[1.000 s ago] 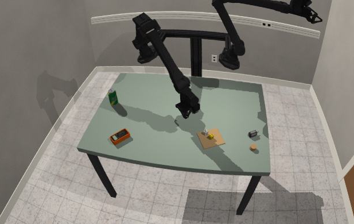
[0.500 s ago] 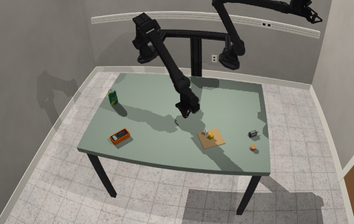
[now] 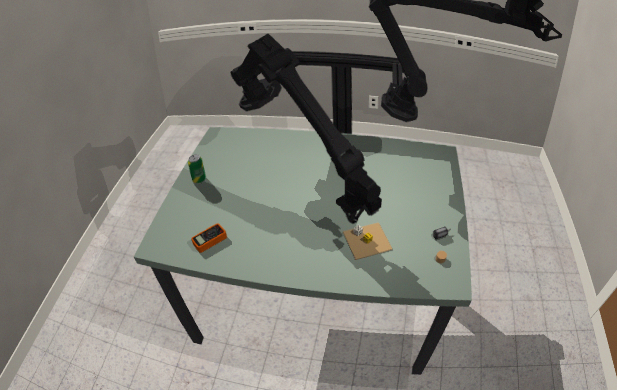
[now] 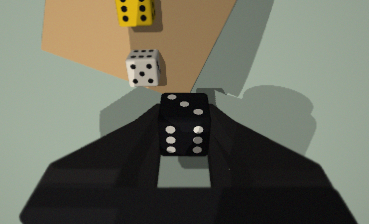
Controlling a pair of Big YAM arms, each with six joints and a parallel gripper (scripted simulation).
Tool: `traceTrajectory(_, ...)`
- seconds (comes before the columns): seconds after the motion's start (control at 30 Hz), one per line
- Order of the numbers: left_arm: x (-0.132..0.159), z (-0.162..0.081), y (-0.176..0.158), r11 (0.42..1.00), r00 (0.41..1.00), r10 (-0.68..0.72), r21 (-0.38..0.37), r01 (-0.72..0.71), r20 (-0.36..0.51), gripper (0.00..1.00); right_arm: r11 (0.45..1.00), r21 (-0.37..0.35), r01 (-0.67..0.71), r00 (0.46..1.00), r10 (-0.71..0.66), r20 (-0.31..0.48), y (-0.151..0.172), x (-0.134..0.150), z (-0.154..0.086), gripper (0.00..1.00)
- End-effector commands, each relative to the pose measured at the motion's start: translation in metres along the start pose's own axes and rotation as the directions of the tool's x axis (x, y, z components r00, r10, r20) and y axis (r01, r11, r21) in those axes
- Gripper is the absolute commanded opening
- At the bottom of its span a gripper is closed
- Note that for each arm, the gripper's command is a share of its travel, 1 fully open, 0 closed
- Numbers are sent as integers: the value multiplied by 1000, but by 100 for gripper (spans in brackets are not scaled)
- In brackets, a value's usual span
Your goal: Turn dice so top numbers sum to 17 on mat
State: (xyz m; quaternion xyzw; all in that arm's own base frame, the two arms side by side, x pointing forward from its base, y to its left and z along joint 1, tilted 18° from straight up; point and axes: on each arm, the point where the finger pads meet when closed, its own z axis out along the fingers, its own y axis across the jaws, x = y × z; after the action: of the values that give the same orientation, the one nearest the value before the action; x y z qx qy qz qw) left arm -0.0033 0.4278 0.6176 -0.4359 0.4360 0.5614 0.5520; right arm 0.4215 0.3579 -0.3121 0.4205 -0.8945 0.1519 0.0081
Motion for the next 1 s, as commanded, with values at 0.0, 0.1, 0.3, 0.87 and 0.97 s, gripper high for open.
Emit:
traceTrajectory(0.0,-25,-11,4,1000,998,-5,-10,6,59,100,1000,4,11,1000,-11,-1,25,-57,-7,20)
traceTrajectory(0.1,-25,-11,4,1000,998,-5,-10,6,59,100,1000,3,19,1000,-19,2,37,-85,-10,20)
traceTrajectory(0.3,-25,-11,4,1000,998,-5,-10,6,59,100,1000,1,1,1000,-1,-4,30,-102,-9,20)
traceTrajectory(0.87,-25,-11,4,1000,998,-5,-10,6,59,100,1000,2,14,1000,-14,-4,37,-103,-19,20)
traceTrajectory(0.97,-25,-11,4,1000,998,-5,-10,6,59,100,1000,2,10,1000,-10,1,36,-106,-8,20)
